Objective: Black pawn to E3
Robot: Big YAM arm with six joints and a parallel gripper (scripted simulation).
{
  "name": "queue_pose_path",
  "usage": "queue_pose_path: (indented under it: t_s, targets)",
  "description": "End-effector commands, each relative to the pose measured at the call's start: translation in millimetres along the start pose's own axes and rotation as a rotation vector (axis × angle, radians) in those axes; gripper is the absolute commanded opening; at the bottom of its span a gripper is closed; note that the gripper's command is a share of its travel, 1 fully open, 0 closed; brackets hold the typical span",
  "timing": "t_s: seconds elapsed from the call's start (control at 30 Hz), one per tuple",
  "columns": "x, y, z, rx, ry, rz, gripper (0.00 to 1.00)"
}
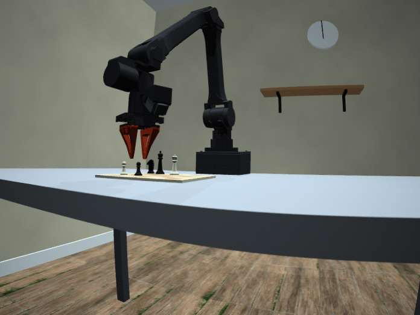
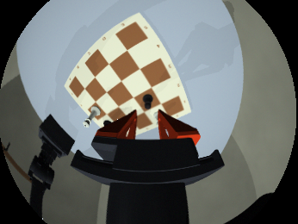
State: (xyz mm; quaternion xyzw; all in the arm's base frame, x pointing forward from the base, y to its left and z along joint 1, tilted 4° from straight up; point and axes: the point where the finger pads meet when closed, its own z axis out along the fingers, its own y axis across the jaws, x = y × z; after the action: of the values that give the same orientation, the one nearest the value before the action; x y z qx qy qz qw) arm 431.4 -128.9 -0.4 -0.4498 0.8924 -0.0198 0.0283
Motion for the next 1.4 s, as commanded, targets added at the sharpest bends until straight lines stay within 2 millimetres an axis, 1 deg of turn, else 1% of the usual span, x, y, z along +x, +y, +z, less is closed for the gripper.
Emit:
queue_pose_path:
  t_s: [0.0, 0.33, 0.5, 0.6, 0.77, 0.87, 0.93, 1.0, 1.07, 1.1, 1.27, 1.33, 1.37]
  targets:
    - [-3, -28, -20, 0.057, -0.023, 0.001, 0.34]
    - [-3, -28, -20, 0.057, -0.023, 0.001, 0.34]
    - [-3, -29, -15, 0.055, -0.023, 0.002, 0.34]
    - [-2, -24, -6, 0.043, -0.019, 0.002, 0.34]
    - [4, -7, 12, 0.009, -0.007, 0.003, 0.34]
    - [4, -7, 18, 0.010, -0.007, 0.004, 0.34]
    - [3, -11, 20, 0.018, -0.010, 0.004, 0.34]
    - [4, -6, 26, 0.009, -0.007, 0.005, 0.34]
    - [4, -6, 26, 0.009, -0.007, 0.005, 0.34]
    - [1, -17, 22, 0.030, -0.014, 0.004, 0.34]
    - [3, -10, 32, 0.015, -0.009, 0.005, 0.34]
    - [4, -7, 34, 0.007, -0.006, 0.005, 0.34]
    - [4, -7, 31, 0.011, -0.007, 0.005, 0.34]
